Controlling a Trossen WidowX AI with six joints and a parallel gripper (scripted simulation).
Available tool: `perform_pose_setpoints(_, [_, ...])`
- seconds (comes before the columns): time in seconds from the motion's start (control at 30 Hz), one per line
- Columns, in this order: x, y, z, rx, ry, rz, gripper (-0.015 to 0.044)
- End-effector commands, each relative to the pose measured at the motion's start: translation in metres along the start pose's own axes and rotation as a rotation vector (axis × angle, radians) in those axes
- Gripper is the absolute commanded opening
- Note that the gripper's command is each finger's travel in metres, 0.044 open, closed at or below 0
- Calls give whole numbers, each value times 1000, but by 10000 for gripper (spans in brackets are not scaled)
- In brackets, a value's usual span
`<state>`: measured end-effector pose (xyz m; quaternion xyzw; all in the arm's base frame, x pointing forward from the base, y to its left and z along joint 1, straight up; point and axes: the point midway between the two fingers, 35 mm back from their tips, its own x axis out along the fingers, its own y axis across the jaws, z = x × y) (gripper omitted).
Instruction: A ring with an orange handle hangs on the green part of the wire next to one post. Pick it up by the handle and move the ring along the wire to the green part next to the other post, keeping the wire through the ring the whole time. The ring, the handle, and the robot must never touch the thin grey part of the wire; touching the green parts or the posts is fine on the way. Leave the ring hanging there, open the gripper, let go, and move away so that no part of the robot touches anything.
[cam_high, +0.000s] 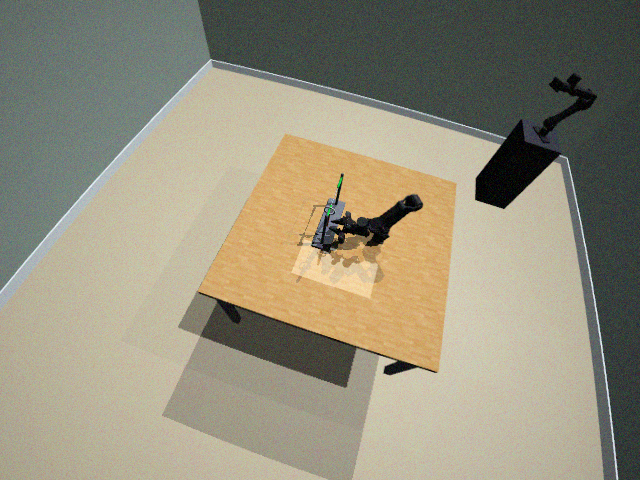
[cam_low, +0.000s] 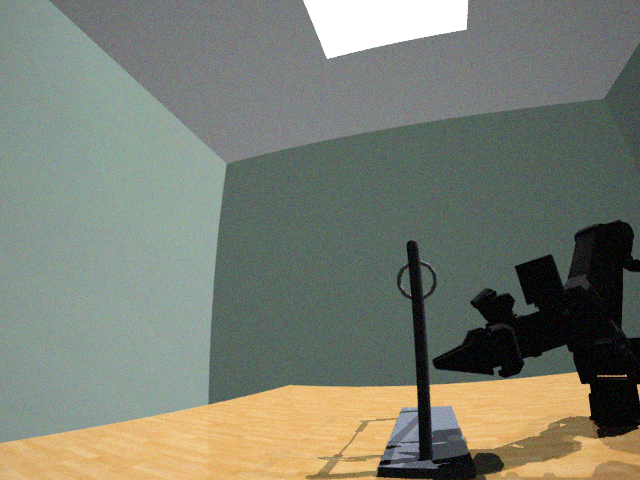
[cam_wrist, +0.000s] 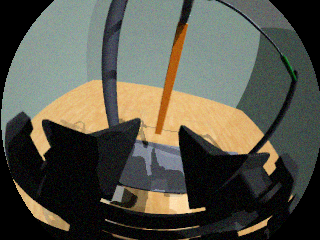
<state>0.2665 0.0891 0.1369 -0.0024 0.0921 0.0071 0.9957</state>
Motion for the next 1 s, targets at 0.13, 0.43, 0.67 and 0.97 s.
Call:
perform_pose_setpoints(0.13, [-37, -2, 0, 7, -7, 1, 396])
perform_pose_setpoints(0.43, [-40, -3, -1, 7, -8, 1, 440])
perform_pose_setpoints(0.67, [-40, -3, -1, 7, -8, 1, 440])
perform_pose_setpoints(0.97, [-40, -3, -1, 7, -8, 1, 440])
